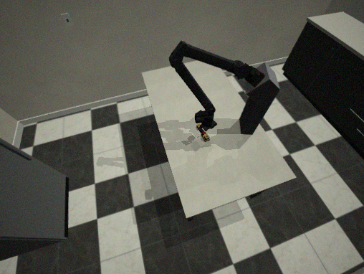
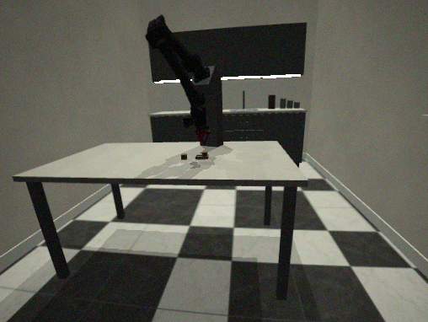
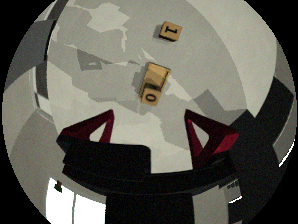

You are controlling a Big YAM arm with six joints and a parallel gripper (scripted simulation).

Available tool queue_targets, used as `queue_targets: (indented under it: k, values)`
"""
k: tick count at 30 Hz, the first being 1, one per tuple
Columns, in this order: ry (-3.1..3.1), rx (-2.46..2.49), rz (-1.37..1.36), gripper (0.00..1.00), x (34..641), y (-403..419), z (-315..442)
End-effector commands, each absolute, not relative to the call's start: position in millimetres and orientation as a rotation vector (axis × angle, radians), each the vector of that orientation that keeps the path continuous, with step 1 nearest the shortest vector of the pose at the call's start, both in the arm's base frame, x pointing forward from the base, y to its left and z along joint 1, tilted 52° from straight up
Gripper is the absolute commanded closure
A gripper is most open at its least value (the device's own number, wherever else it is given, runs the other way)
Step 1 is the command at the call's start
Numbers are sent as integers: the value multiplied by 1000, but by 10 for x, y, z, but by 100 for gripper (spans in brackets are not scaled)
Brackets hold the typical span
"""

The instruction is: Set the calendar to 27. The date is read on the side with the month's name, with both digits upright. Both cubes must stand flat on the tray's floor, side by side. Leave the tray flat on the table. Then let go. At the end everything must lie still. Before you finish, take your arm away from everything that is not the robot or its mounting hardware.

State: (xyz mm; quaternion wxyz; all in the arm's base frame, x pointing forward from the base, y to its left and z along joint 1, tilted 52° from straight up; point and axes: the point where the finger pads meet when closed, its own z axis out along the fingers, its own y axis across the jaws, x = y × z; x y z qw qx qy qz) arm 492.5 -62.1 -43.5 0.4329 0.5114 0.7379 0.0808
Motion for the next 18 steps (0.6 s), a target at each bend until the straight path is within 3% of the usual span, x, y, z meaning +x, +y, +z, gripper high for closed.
queue_targets:
  k: [1, 15, 16, 18]
  values:
    - [1748, 1443, 284, 0, 4806, -527, -564]
    - [1665, 1558, 338, 0, 4760, -513, -604]
    - [1665, 1558, 338, 54, 4760, -513, -604]
    - [1665, 1558, 338, 54, 4760, -513, -604]
